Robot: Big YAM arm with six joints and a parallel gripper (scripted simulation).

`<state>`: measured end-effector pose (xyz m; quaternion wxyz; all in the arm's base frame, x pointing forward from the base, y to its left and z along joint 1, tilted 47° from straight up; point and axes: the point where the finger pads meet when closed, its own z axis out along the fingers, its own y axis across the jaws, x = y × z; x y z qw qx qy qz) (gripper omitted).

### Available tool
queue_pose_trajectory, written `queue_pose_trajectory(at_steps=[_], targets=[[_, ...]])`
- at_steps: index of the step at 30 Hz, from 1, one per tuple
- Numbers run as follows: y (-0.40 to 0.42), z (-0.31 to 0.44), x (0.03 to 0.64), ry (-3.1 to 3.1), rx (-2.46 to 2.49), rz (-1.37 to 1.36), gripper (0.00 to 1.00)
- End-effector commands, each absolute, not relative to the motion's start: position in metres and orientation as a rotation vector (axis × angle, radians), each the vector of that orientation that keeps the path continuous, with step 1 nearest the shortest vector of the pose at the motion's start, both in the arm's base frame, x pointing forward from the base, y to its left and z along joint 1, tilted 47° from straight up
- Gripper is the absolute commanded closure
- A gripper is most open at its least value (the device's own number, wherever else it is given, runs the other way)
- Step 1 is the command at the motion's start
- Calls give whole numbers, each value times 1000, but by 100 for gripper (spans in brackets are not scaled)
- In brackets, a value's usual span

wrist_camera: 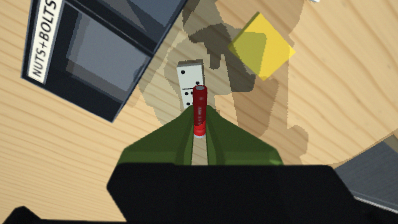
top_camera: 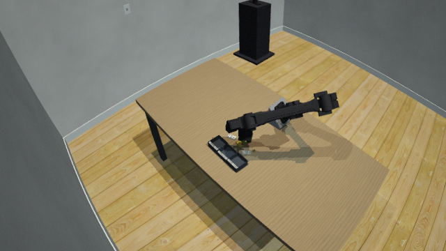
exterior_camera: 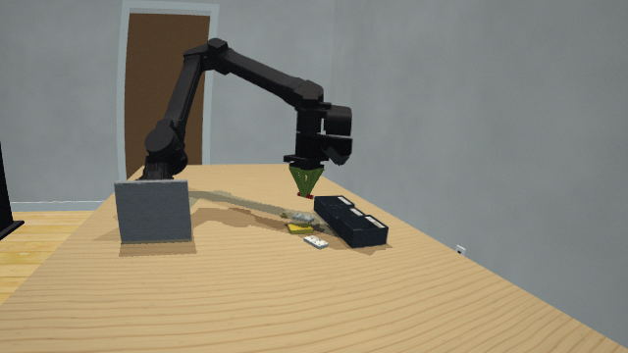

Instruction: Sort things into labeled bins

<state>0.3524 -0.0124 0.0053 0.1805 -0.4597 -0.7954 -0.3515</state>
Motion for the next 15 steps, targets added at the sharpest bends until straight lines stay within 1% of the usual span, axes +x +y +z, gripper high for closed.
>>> queue_pose_trajectory(at_steps=[1,13,15], targets=[[-37,0,380,-2317,-1285,-1031,96],[-80,-43,402,-2295,-1289,-1020,96],[-88,-51,407,-2186,-1410,-978,96]])
